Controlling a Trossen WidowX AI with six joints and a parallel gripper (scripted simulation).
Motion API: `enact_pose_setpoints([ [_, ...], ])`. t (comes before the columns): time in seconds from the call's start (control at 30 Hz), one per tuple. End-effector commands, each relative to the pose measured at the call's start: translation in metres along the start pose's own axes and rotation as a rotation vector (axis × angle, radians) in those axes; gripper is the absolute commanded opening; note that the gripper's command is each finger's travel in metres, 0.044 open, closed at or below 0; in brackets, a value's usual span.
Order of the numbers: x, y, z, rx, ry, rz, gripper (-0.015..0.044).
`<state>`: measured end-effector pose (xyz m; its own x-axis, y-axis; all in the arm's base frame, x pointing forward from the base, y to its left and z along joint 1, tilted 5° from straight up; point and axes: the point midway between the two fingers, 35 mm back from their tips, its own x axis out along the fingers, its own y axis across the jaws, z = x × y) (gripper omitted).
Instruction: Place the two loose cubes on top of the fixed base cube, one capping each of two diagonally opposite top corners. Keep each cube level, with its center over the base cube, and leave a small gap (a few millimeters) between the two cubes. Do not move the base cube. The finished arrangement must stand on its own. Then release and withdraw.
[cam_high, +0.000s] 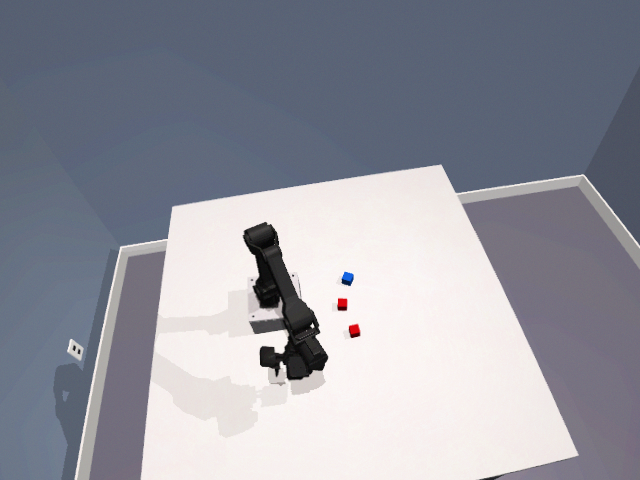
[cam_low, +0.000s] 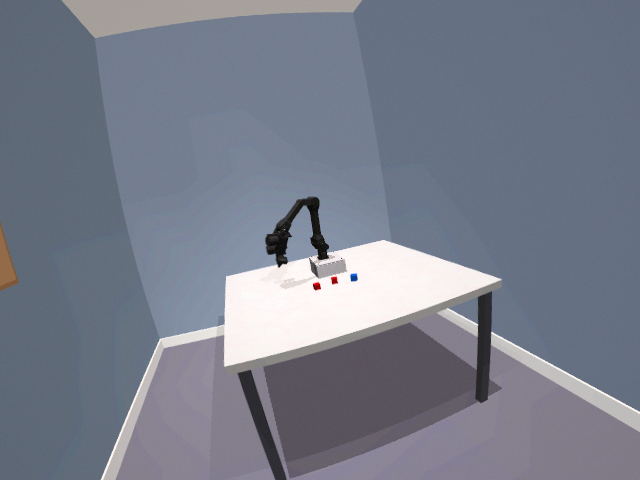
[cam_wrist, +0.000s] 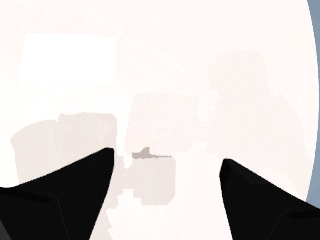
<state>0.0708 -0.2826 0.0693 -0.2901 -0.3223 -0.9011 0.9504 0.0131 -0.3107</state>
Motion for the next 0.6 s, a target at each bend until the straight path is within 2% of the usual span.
enact_pose_setpoints([
  [0.0,-0.017,0.039,-0.005,-0.002,0.011,0.094,0.0265],
  [0.27,-0.058,0.108,-0.034,-0.018,0.069,0.257,0.0265],
  [0.57,-0.109,0.169,-0.09,-0.049,0.192,0.393,0.0265],
])
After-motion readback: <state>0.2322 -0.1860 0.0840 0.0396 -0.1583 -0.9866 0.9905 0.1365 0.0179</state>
